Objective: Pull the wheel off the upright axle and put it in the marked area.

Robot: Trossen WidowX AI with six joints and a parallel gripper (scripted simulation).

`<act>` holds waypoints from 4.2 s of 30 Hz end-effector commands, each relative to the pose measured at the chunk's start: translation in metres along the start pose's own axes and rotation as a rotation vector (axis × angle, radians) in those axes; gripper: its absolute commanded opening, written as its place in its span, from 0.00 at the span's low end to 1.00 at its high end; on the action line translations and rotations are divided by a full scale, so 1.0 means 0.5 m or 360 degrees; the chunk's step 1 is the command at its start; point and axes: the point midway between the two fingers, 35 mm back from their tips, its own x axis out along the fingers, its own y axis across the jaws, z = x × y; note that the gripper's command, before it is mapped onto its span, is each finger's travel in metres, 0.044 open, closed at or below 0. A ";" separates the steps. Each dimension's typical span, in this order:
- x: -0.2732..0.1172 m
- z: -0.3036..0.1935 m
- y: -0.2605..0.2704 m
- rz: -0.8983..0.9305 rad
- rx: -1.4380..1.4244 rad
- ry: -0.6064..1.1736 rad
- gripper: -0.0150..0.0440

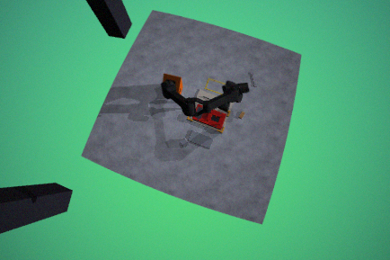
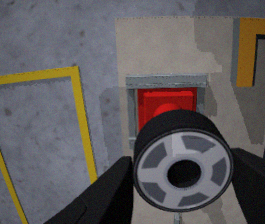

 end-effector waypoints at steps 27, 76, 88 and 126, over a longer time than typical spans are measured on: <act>-0.080 -0.004 -0.001 0.0007 0.0006 -0.0004 0.25; 0.023 -0.117 0.203 0.0017 0.0004 -0.0004 0.25; 0.123 -0.122 0.199 0.0008 0.0005 -0.0004 0.25; -0.096 -0.289 0.130 0.0014 -0.0002 0.0004 1.00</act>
